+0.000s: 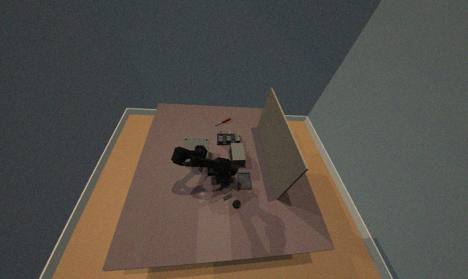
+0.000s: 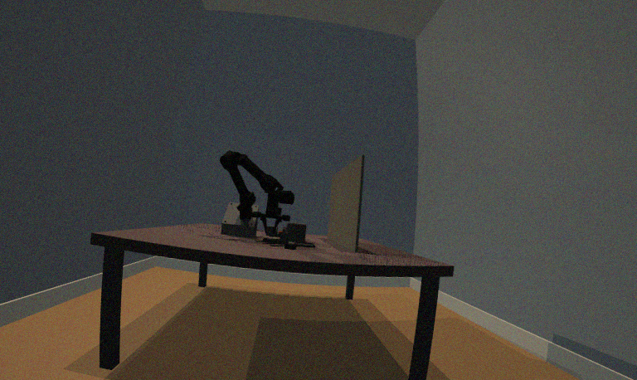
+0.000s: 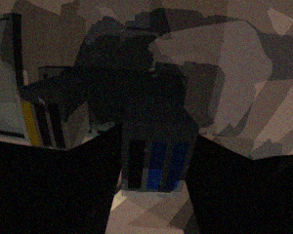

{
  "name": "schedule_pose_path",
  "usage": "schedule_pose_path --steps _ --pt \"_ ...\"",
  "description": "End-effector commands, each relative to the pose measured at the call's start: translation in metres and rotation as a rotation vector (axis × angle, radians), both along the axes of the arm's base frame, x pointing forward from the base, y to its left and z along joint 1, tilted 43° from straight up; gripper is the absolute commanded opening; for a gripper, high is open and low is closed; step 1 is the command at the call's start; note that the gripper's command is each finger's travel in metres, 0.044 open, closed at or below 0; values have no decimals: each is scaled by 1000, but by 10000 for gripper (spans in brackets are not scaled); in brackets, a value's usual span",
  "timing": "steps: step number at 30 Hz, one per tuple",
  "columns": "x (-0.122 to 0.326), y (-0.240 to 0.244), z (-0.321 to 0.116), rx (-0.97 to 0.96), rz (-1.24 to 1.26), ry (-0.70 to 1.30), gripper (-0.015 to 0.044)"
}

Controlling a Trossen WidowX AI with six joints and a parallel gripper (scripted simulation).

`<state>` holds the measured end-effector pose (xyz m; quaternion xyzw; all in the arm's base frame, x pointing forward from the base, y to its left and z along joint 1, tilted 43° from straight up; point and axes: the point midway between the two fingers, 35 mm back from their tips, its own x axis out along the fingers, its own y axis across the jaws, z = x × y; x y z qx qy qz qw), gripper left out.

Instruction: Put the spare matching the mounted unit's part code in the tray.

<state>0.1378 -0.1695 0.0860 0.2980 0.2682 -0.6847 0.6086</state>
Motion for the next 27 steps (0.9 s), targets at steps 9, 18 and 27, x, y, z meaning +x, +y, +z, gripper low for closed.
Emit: schedule_pose_path --steps 9,18,27 --pt "2 35 41 -11 3 -5 0" --pt "2 36 43 -12 3 -4 0" --pt "6 57 63 6 19 1 0"
